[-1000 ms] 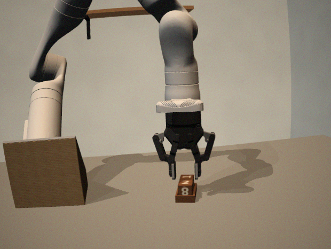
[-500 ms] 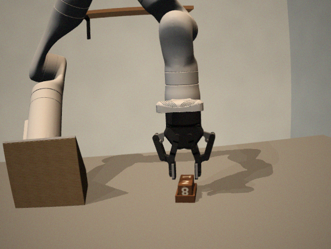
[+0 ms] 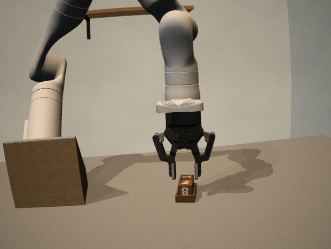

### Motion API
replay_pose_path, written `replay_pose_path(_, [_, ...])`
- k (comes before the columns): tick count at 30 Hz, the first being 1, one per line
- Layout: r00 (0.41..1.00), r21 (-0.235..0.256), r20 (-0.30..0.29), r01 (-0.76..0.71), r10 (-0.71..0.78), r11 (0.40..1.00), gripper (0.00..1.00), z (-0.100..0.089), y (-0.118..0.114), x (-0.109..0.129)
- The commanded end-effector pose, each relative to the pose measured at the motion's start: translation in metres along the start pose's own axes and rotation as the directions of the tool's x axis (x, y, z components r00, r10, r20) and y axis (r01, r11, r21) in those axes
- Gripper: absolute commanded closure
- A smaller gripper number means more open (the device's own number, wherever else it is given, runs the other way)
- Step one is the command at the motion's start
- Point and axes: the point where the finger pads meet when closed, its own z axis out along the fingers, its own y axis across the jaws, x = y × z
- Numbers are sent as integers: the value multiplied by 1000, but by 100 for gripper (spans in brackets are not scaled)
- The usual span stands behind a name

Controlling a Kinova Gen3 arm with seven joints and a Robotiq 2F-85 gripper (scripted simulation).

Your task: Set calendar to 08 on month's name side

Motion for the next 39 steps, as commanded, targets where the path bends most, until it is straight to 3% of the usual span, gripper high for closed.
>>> replay_pose_path(1, [1000, 2, -1, 0, 0, 1000, 52, -1, 0, 0])
replay_pose_path(11, [1000, 2, -1, 0, 0, 1000, 52, 4, -1, 0])
replay_pose_path(26, [1000, 2, -1, 0, 0, 1000, 52, 28, -1, 0])
replay_pose_path(39, [1000, 2, -1, 0, 0, 1000, 52, 30, -1, 0])
